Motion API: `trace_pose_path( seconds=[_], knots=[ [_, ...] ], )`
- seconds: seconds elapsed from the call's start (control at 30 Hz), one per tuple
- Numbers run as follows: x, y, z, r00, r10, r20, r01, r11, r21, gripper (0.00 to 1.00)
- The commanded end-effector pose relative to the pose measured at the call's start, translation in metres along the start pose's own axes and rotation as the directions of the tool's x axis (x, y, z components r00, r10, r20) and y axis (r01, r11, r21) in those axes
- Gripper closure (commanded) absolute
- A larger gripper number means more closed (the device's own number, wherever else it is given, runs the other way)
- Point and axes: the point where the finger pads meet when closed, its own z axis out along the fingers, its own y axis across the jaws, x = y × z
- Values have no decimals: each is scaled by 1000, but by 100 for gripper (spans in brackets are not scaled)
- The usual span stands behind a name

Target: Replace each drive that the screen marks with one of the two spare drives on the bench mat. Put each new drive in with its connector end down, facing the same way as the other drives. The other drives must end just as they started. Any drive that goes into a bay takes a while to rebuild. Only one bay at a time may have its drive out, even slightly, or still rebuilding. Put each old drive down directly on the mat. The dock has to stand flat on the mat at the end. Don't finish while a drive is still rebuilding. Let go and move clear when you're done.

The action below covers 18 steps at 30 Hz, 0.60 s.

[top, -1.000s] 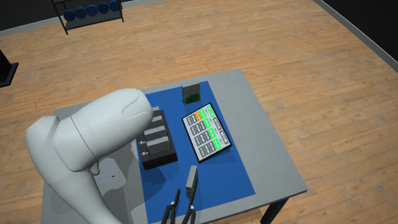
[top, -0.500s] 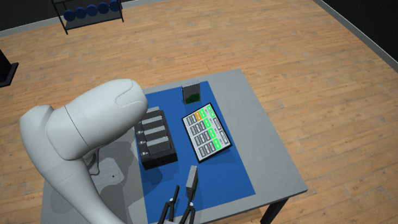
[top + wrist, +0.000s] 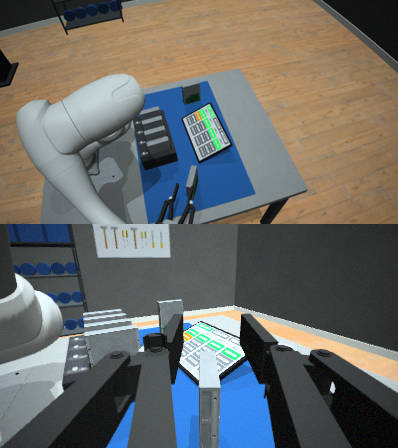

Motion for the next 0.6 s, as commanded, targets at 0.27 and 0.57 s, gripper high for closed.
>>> trace_pose_path(
  seconds=[0.27, 0.57],
  knots=[
    [3, 0, 0, 1000, -1, 0, 1, 1000, 0, 60],
    [3, 0, 1, 998, 0, 62, 0, 1000, 2, 60]
  ],
)
